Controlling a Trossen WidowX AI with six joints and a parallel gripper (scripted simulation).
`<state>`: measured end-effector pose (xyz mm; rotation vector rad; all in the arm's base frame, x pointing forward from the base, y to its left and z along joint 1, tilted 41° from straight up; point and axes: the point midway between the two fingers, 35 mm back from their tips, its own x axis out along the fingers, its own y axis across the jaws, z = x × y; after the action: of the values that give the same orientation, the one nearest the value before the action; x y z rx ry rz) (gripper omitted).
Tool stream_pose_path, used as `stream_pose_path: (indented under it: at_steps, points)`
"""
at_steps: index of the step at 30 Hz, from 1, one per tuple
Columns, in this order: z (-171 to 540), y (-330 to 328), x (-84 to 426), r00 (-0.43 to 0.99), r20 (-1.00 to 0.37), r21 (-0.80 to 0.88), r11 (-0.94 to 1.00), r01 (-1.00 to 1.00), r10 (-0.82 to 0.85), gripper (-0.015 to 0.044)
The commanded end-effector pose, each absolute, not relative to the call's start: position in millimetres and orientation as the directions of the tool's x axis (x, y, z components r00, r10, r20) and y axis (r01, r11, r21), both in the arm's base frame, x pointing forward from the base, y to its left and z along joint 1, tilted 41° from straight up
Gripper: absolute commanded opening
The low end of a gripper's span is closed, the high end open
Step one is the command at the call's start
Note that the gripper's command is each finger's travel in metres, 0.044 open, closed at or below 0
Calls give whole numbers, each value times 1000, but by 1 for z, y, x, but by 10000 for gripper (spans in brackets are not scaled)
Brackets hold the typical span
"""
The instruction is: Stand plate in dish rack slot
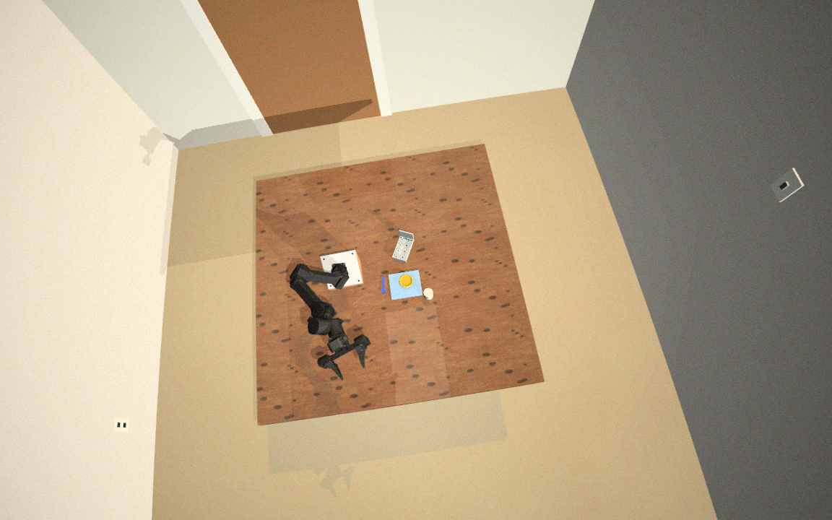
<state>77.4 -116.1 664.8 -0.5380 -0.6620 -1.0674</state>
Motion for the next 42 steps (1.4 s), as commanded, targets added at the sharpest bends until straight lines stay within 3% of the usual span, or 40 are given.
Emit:
stream_pose_path:
  at_steps: [1, 12, 26, 42]
  points:
    - [664, -117, 79, 330, 716, -85, 392, 916, -615, 400]
    - [597, -167, 176, 542, 460, -159, 535, 830, -703, 400]
    - [499, -176, 285, 725, 126, -245, 687, 684, -677, 400]
    - [342, -144, 367, 716, -356, -339, 797, 500, -600, 400]
